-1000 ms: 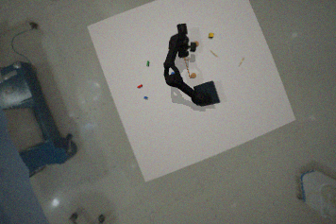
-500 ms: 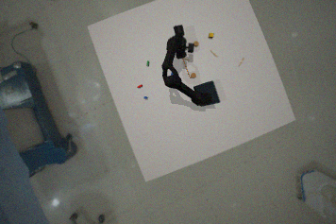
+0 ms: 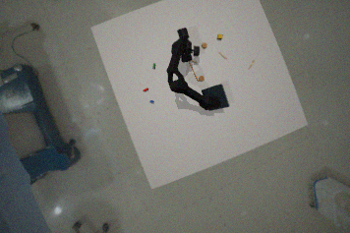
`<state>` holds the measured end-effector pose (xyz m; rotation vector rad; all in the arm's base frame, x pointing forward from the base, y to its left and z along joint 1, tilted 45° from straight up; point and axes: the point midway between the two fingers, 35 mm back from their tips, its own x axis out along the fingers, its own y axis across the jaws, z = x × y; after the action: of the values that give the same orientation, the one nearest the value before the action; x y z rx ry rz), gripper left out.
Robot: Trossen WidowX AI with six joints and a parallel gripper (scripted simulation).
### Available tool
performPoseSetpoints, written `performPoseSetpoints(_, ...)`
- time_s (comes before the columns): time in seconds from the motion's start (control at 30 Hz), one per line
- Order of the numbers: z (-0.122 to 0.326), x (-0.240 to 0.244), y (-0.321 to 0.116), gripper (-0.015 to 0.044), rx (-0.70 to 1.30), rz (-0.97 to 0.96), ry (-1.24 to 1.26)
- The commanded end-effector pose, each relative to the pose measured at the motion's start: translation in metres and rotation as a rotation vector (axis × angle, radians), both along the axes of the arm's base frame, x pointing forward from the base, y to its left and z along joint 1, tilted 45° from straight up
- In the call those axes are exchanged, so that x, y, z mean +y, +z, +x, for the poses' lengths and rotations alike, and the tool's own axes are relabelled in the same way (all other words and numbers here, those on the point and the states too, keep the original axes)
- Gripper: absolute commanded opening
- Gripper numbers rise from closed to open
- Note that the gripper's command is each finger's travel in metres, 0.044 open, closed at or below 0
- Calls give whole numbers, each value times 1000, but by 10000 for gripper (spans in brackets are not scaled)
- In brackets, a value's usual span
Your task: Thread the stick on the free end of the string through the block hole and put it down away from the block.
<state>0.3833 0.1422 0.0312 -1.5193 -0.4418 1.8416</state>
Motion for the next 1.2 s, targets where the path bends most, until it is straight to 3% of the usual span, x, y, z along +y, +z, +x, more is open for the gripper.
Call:
performPoseSetpoints(0.0, -1, 6, 1, 0, -1, 4, -1)
performPoseSetpoints(1.17, -26, 27, 9, 0, 2, 8, -2)
